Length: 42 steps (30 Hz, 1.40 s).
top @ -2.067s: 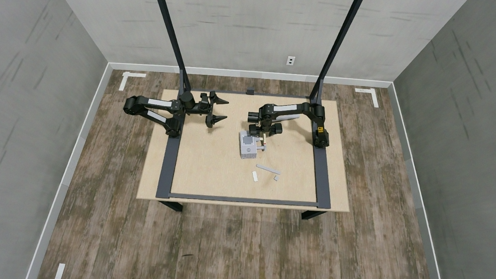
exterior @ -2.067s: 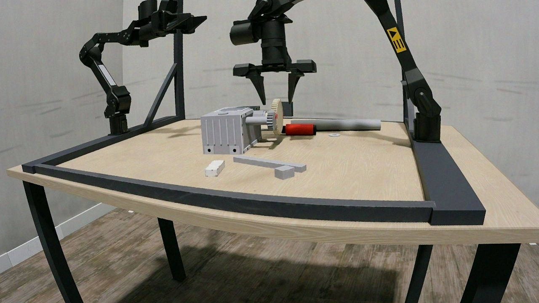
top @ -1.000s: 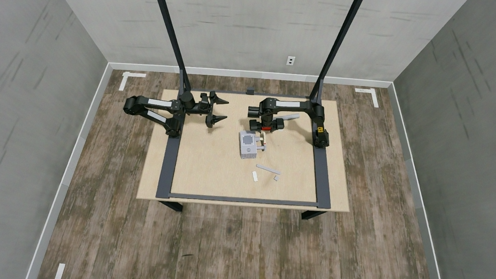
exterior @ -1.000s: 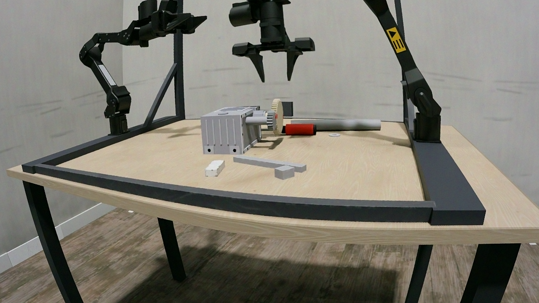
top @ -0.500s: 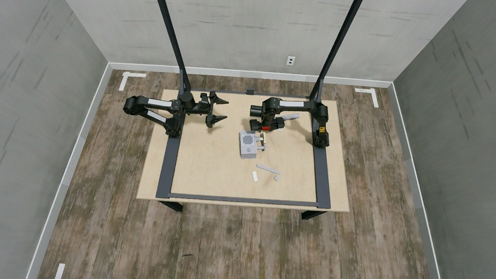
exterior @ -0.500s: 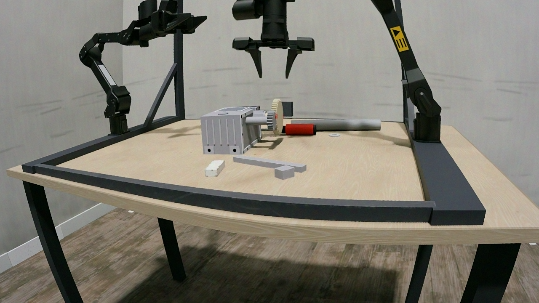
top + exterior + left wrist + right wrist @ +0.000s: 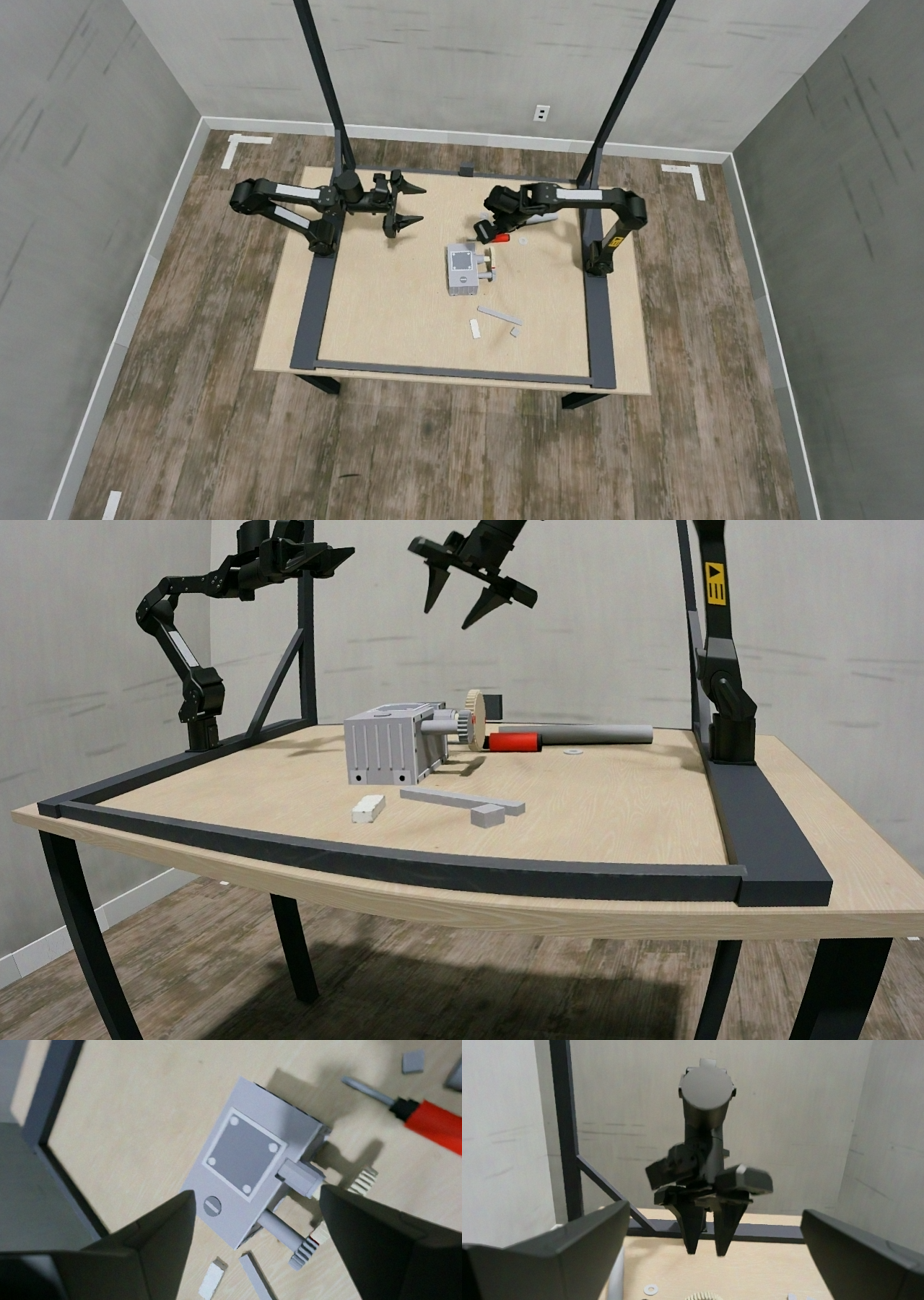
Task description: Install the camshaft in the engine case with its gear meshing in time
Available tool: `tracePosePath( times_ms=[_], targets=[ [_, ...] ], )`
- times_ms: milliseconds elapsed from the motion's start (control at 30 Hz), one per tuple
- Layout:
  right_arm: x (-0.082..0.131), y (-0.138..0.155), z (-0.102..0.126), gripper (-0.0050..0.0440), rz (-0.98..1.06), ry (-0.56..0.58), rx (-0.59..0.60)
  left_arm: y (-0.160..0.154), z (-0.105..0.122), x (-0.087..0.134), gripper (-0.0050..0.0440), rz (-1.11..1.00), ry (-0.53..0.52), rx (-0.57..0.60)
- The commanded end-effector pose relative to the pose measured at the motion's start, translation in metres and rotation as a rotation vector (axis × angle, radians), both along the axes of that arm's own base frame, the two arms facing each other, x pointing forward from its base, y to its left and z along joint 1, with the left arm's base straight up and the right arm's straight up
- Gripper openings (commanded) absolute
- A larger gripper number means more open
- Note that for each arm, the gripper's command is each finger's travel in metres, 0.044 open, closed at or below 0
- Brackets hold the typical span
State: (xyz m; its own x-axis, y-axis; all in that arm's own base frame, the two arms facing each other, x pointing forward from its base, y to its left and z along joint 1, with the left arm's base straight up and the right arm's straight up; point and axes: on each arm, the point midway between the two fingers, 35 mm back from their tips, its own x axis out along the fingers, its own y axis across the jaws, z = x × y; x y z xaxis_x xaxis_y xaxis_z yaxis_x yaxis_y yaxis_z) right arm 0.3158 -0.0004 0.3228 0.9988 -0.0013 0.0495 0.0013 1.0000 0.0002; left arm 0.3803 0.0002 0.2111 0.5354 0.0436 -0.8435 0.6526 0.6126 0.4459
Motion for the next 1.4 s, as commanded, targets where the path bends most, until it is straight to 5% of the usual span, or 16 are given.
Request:
tracePosePath(
  times_ms=[0,500,700,933,1267,1367],
  targets=[
    [-0.002,0.003,0.016,0.04,0.012,-0.039,0.004,0.002,0.018,-0.001,0.0275,0.065,-0.132,-0.036],
    [-0.002,0.003,0.016,0.04,0.012,-0.039,0.002,0.002,0.078,-0.024,0.0275,0.341,-0.681,-0.46],
    [-0.002,0.003,0.016,0.04,0.012,-0.039,0.002,0.0,0.089,-0.033,0.0275,0.363,-0.768,-0.55],
    [-0.003,0.003,0.016,0.04,0.012,-0.039,0.0,0.0,0.115,-0.064,0.0275,0.401,-0.998,-0.834],
    [-0.003,0.003,0.015,0.04,0.012,-0.039,-0.001,0.0,0.125,-0.065,0.0275,0.39,-1.031,-0.864],
    [-0.003,0.003,0.015,0.04,0.012,-0.039,-0.001,-0.001,0.112,-0.064,0.0275,0.395,-1.0,-0.856]
  ],
)
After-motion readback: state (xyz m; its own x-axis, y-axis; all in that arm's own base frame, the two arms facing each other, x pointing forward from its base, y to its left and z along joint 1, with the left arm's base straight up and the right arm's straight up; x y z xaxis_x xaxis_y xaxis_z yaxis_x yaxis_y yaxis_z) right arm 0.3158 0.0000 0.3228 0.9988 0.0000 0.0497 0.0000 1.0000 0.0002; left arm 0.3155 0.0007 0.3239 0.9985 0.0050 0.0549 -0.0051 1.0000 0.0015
